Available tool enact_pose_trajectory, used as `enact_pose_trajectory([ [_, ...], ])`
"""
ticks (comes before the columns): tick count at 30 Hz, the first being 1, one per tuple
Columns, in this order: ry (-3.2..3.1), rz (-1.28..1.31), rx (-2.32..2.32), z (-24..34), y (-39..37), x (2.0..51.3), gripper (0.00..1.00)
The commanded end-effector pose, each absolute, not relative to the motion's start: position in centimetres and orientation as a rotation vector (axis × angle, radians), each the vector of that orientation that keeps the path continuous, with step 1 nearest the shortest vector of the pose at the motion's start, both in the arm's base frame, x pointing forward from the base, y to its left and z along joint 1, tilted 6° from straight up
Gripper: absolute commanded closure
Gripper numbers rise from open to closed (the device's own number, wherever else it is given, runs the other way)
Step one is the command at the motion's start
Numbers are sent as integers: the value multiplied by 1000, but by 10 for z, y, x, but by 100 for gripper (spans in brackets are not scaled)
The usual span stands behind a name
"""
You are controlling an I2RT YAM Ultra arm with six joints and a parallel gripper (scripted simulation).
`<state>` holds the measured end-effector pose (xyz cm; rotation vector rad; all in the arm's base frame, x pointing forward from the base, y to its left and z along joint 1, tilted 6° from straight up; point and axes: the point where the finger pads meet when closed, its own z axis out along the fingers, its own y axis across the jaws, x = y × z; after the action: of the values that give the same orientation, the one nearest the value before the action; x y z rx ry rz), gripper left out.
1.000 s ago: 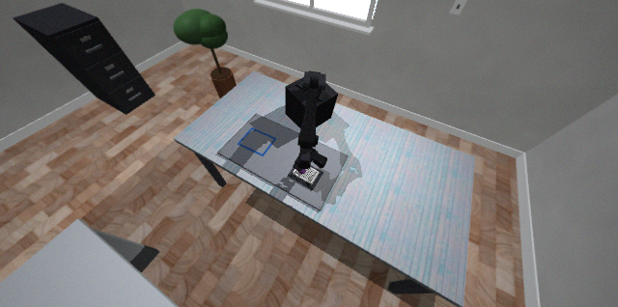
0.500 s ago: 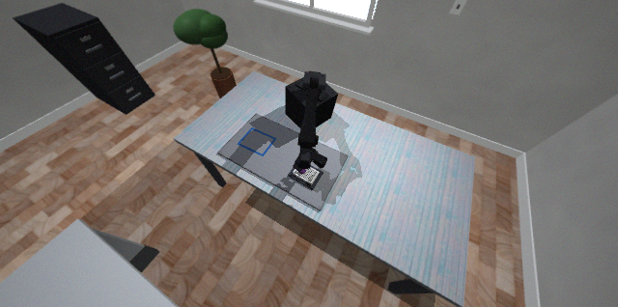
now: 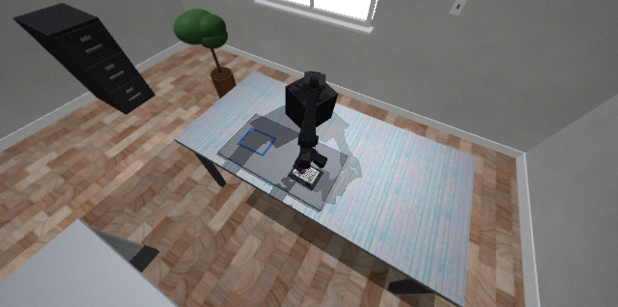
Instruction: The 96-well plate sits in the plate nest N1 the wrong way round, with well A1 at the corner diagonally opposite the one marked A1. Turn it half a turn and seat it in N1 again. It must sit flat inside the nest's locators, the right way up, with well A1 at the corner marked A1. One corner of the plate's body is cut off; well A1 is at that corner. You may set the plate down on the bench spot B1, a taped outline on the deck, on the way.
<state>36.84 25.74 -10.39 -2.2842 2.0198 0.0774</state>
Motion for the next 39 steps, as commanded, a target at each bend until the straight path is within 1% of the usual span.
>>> enact_pose_trajectory([
  [1, 2008, 77, -2269, -97, 261, 372, 0],
  [39, 2008, 77, -2269, -150, 267, 374, 0],
])
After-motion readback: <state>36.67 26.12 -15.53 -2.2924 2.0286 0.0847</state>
